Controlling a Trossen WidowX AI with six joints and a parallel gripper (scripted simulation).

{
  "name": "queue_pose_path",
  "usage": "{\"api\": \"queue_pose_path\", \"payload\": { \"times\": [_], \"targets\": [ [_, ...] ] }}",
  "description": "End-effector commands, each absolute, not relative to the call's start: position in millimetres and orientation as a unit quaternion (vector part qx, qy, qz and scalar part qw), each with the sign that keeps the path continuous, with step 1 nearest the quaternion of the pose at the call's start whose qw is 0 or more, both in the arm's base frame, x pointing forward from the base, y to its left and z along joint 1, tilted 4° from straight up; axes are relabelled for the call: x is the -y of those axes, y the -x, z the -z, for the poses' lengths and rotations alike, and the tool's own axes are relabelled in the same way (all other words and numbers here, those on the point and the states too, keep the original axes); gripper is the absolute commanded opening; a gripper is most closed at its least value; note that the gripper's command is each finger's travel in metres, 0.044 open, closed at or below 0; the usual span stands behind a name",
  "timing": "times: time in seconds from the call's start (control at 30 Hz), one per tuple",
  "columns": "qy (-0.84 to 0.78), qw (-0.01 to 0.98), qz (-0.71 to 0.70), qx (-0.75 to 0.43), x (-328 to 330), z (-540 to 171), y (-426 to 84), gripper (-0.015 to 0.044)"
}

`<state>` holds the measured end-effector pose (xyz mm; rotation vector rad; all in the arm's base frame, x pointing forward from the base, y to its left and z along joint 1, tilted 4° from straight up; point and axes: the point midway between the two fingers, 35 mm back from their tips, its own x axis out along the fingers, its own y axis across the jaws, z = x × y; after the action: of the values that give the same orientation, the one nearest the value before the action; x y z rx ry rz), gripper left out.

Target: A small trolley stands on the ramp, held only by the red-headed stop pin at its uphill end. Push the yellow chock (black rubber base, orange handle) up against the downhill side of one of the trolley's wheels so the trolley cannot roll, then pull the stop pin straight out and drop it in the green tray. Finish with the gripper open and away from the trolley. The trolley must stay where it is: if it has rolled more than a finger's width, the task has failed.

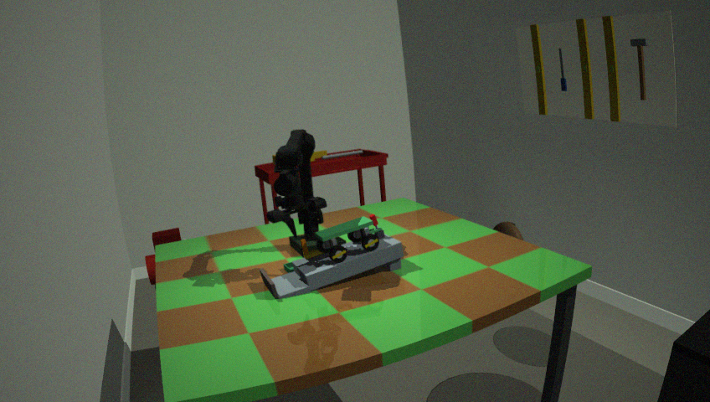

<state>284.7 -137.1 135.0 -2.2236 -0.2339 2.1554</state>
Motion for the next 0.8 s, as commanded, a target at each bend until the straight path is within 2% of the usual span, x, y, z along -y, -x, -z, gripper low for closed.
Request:
{"api": "queue_pose_path", "payload": {
  "times": [0.0, 0.4, 0.77],
  "targets": [
    [0.736, -0.070, -0.665, 0.104, 131, -151, -296, 0.0190],
    [0.695, -0.260, -0.562, 0.365, 30, -179, -329, 0.0190],
    [0.594, -0.394, -0.404, 0.573, -71, -204, -326, 0.0190]
  ]
}}
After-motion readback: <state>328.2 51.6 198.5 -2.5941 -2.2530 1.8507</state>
